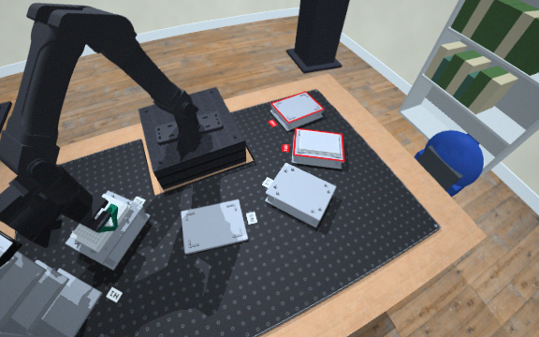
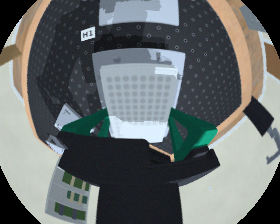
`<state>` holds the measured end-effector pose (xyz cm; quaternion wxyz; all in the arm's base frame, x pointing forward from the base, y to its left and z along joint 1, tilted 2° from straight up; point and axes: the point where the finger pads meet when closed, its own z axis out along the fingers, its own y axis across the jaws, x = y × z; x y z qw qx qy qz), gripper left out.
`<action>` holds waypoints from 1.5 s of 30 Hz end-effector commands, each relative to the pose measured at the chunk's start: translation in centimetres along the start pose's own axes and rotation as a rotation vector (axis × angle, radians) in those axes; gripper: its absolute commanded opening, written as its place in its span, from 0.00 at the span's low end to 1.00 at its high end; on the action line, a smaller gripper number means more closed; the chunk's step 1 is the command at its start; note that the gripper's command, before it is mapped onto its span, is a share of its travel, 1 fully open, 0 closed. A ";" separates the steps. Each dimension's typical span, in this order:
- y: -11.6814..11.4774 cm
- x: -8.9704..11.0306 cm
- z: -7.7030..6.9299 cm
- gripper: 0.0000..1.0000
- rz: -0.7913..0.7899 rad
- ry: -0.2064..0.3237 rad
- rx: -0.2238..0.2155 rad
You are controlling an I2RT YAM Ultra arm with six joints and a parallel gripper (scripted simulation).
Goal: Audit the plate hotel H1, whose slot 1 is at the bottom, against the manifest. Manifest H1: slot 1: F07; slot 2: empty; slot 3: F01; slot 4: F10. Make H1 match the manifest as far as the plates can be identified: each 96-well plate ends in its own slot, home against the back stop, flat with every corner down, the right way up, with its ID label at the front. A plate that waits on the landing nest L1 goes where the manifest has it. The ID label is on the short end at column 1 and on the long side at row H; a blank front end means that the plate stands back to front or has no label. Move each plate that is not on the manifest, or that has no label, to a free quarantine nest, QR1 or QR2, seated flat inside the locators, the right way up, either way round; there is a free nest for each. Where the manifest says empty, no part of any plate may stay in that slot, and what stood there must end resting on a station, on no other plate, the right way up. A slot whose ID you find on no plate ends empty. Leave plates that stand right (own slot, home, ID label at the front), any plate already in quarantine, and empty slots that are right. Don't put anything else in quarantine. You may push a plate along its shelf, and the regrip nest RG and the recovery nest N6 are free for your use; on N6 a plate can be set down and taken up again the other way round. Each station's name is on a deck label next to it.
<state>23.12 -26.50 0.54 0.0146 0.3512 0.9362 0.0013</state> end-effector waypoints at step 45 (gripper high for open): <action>-0.1 -0.6 -3.4 1.00 0.001 -0.028 0.004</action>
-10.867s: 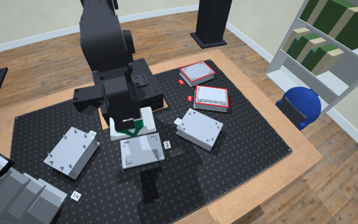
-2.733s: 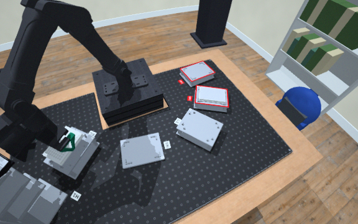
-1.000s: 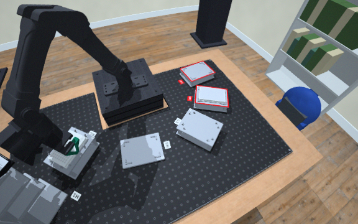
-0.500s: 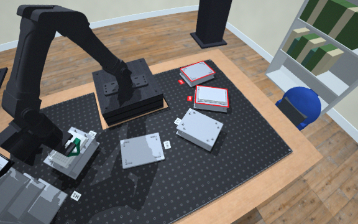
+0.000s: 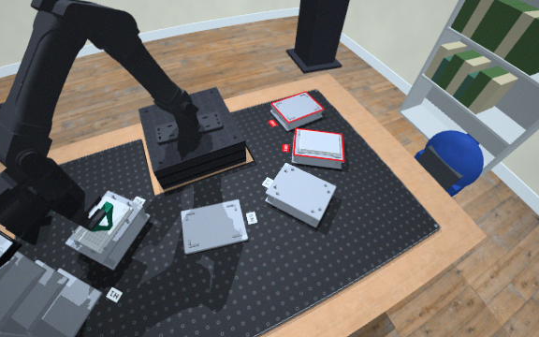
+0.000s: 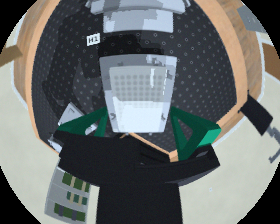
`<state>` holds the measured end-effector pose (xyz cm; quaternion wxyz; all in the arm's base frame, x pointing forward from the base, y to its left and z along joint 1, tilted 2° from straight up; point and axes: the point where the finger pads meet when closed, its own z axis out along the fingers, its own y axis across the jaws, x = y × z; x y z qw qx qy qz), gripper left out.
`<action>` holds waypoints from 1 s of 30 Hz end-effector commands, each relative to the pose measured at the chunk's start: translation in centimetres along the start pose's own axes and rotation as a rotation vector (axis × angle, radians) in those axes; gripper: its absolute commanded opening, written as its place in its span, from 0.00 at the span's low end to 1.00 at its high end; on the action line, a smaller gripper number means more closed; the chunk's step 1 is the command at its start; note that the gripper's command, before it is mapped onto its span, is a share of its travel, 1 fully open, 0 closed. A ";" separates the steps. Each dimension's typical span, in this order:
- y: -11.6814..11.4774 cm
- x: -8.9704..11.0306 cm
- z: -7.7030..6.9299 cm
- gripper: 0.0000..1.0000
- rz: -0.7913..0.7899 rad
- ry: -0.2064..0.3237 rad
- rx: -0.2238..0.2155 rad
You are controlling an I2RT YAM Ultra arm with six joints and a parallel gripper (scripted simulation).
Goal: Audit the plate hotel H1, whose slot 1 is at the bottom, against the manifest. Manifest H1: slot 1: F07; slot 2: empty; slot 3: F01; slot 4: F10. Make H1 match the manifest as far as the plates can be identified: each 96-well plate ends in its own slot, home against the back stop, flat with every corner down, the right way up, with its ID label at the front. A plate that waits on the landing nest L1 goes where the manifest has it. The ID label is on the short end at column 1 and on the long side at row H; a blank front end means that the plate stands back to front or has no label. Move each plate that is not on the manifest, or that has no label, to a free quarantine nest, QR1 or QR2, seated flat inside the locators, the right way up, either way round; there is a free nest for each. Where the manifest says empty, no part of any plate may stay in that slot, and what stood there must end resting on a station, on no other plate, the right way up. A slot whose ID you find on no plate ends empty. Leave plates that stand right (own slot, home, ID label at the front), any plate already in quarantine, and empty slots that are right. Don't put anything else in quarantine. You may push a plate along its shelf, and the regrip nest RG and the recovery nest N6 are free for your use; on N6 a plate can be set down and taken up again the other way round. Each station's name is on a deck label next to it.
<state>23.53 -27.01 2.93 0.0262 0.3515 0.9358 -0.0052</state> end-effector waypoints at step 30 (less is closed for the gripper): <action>0.0 0.4 -7.1 1.00 0.000 -0.001 0.000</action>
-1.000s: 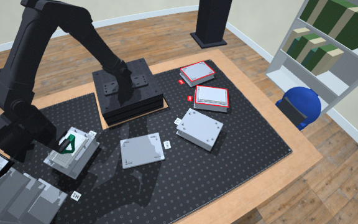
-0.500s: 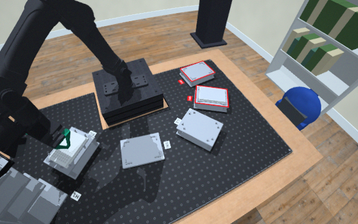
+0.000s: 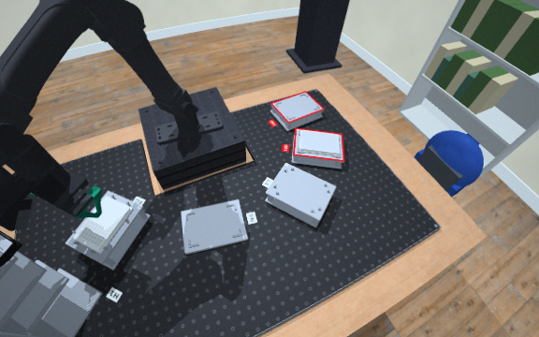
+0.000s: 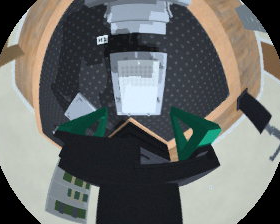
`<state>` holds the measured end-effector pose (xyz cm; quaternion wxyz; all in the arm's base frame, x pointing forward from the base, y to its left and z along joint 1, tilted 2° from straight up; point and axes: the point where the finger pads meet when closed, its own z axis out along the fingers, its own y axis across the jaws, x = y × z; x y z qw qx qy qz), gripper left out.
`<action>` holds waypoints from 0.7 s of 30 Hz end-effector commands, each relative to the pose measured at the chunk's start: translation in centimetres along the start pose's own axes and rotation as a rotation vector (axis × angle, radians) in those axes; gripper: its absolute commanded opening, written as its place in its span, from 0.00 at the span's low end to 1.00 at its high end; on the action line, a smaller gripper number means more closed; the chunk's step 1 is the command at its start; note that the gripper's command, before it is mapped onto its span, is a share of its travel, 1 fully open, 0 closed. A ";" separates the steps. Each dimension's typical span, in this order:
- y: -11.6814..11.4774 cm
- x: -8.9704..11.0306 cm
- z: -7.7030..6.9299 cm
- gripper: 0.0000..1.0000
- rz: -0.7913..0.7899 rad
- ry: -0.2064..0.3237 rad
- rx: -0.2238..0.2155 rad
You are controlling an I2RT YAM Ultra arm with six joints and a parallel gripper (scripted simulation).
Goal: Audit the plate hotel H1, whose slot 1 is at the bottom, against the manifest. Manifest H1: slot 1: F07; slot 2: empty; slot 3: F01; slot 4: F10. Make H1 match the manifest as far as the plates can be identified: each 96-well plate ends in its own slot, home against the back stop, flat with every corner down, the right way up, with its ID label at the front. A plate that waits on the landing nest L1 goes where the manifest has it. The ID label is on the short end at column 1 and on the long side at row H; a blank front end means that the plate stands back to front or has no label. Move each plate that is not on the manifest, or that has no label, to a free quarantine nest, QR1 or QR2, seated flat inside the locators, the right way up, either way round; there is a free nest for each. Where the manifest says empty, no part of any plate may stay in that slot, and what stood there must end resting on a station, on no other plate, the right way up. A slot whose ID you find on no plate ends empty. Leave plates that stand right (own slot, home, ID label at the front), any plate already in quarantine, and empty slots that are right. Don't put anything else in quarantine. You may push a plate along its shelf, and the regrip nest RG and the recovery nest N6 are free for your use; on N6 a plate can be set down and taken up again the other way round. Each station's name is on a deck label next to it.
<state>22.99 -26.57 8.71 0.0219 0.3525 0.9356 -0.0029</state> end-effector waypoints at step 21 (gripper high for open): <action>0.0 0.1 -6.1 1.00 -0.002 -0.011 0.001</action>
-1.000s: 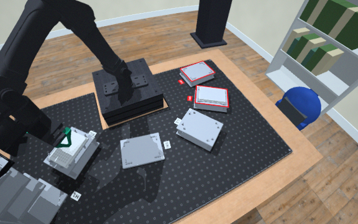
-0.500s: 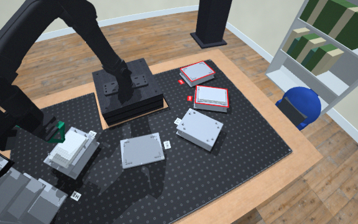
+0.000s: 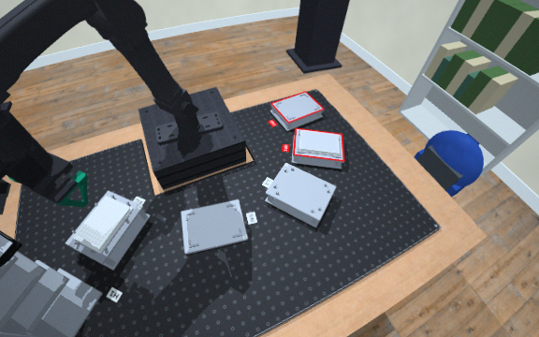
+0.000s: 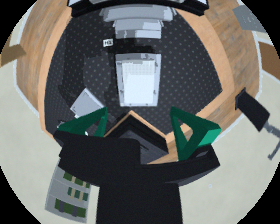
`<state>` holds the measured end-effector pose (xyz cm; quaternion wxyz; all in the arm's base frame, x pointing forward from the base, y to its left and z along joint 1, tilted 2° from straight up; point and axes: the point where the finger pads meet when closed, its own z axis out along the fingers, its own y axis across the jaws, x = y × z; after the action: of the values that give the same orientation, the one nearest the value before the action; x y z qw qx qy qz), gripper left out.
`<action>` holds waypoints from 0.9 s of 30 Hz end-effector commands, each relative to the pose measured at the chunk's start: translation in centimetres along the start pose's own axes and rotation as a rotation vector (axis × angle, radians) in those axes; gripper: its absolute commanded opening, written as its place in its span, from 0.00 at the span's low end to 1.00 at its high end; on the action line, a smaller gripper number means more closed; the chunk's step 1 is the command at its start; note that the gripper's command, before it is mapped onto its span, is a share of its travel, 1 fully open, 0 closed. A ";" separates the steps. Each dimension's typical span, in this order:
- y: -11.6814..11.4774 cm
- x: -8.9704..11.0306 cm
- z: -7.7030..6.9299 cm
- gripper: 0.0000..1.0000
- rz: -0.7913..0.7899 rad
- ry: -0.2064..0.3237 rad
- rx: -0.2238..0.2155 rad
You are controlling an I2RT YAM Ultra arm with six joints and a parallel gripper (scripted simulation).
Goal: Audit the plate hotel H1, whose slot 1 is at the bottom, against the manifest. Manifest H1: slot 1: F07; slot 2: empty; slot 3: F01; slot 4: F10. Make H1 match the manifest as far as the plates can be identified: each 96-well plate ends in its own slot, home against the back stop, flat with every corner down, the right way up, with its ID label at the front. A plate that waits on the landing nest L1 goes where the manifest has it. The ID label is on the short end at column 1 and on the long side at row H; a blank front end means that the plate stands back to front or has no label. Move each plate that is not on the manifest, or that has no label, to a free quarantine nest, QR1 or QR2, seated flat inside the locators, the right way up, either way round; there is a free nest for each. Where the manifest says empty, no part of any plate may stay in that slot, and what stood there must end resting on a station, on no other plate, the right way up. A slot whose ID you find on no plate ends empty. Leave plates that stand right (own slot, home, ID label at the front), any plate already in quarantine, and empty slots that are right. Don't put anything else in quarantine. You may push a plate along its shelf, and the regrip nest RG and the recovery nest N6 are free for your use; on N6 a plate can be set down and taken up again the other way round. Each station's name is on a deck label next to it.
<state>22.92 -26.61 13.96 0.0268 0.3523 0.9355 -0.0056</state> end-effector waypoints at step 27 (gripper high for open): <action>4.0 0.9 -3.7 1.00 -0.001 0.000 -0.002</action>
<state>24.38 -23.22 16.74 0.0126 0.3405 0.9402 0.0014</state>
